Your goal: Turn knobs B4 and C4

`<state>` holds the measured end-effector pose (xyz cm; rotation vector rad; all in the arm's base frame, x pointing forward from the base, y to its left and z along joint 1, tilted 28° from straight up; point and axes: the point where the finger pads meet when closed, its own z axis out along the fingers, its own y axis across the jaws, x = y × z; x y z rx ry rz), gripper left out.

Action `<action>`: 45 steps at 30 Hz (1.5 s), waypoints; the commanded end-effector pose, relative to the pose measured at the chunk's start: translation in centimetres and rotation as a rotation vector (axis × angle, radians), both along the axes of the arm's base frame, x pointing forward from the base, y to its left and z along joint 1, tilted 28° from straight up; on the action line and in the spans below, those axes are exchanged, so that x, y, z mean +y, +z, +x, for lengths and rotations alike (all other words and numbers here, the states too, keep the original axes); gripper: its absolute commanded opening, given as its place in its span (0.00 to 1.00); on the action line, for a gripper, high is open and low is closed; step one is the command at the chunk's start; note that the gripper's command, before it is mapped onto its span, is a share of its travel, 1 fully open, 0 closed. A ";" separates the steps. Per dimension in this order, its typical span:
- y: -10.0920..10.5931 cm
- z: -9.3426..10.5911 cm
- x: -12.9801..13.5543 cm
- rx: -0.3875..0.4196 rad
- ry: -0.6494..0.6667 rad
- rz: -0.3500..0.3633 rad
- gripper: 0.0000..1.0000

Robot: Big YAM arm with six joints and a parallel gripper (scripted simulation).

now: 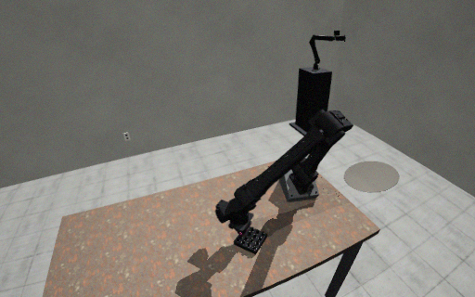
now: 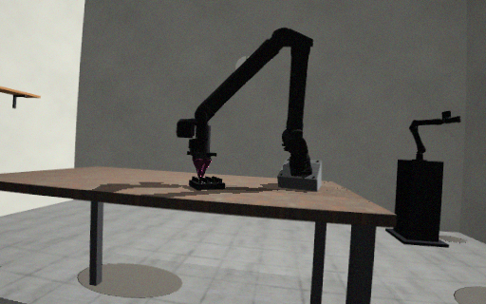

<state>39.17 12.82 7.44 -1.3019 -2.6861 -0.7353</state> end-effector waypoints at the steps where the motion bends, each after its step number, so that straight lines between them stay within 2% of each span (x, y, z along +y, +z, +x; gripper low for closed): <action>1: -0.7 -0.2 0.2 -0.017 0.058 -0.012 0.08; 13: -0.6 -0.2 0.2 -0.113 0.250 -0.040 0.08; 15: -0.6 -0.2 0.2 -0.113 0.250 -0.040 0.08; 30: -0.6 -0.2 0.3 -0.281 0.580 -0.089 0.08; 32: -0.6 -0.2 0.3 -0.281 0.580 -0.089 0.08; 45: -0.3 0.1 0.5 -0.438 0.875 -0.136 0.08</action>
